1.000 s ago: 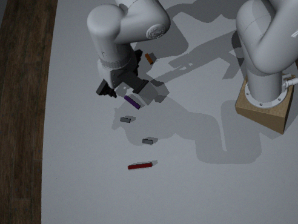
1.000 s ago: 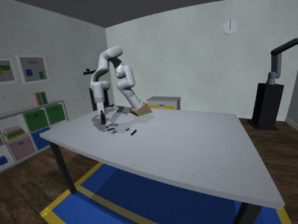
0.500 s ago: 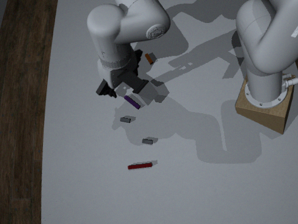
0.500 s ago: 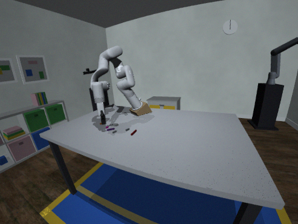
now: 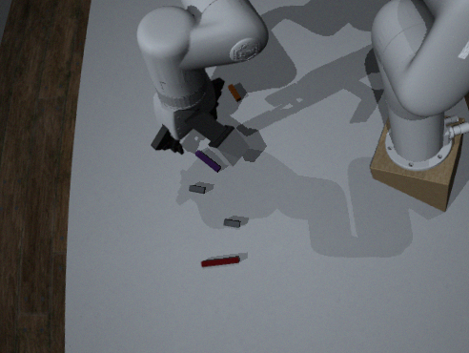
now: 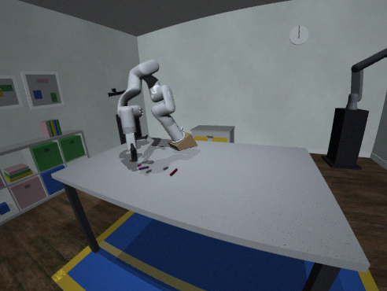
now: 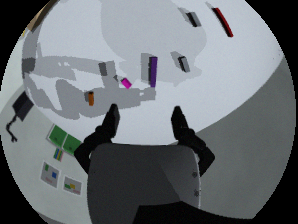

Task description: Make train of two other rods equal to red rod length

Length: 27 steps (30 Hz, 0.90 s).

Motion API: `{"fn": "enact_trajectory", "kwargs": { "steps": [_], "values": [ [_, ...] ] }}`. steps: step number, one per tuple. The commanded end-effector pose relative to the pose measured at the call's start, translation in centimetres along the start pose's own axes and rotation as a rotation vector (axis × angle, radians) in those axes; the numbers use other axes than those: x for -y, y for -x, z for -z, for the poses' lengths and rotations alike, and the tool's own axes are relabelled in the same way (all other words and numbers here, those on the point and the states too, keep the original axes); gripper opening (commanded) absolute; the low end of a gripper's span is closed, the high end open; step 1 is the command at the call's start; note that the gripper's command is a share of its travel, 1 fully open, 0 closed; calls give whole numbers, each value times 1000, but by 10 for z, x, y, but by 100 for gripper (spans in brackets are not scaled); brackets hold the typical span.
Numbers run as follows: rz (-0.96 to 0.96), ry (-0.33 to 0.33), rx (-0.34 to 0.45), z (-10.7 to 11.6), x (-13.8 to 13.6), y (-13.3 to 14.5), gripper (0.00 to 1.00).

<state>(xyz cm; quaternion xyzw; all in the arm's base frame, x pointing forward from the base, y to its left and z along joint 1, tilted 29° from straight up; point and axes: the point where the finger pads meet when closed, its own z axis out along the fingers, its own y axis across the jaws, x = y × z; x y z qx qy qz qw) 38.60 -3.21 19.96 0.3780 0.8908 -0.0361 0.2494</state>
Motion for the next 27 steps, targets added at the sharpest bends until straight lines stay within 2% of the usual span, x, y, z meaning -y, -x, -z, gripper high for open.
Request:
{"fn": "enact_trajectory", "kwargs": {
  "steps": [1,19,27],
  "values": [
    [0,2,2,1,-1,1,100],
    [-31,2,0,1,-4,-2,100],
    [-271,-2,-8,-1,-32,-26,100]
  ]
}}
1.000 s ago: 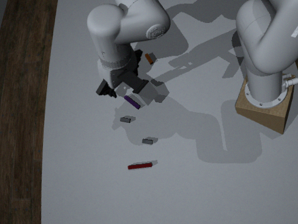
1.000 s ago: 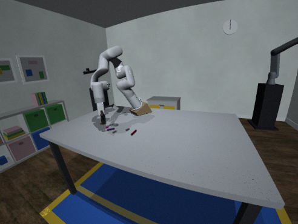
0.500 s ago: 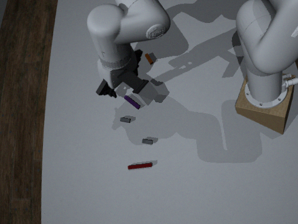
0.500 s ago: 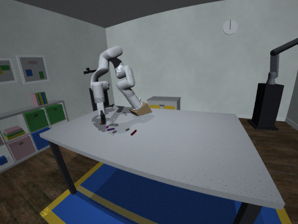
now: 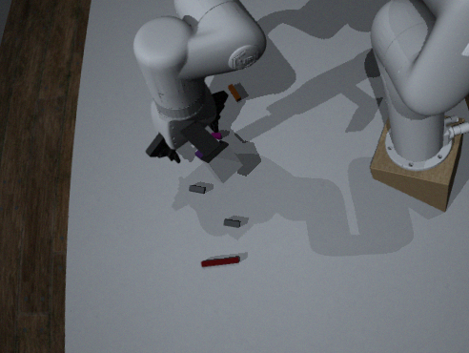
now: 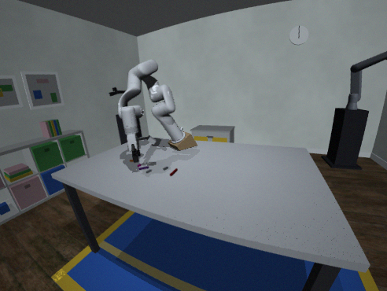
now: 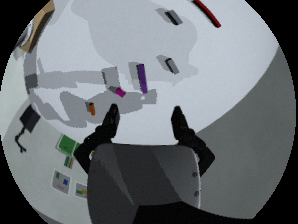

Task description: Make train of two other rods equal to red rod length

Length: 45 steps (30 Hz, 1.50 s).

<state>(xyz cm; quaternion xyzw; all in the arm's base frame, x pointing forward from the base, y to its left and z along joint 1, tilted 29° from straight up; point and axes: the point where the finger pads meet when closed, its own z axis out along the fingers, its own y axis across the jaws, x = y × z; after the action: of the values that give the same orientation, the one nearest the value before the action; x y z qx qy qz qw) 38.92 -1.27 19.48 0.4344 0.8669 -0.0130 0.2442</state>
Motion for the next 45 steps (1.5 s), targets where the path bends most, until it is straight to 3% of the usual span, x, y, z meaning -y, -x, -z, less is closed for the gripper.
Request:
{"fn": "enact_trajectory", "kwargs": {
  "steps": [1,21,45],
  "values": [
    [-167,-7,12,-1,-17,-18,100],
    [-643,3,21,0,-60,-77,100],
    [-656,4,21,0,-61,-79,100]
  ]
}}
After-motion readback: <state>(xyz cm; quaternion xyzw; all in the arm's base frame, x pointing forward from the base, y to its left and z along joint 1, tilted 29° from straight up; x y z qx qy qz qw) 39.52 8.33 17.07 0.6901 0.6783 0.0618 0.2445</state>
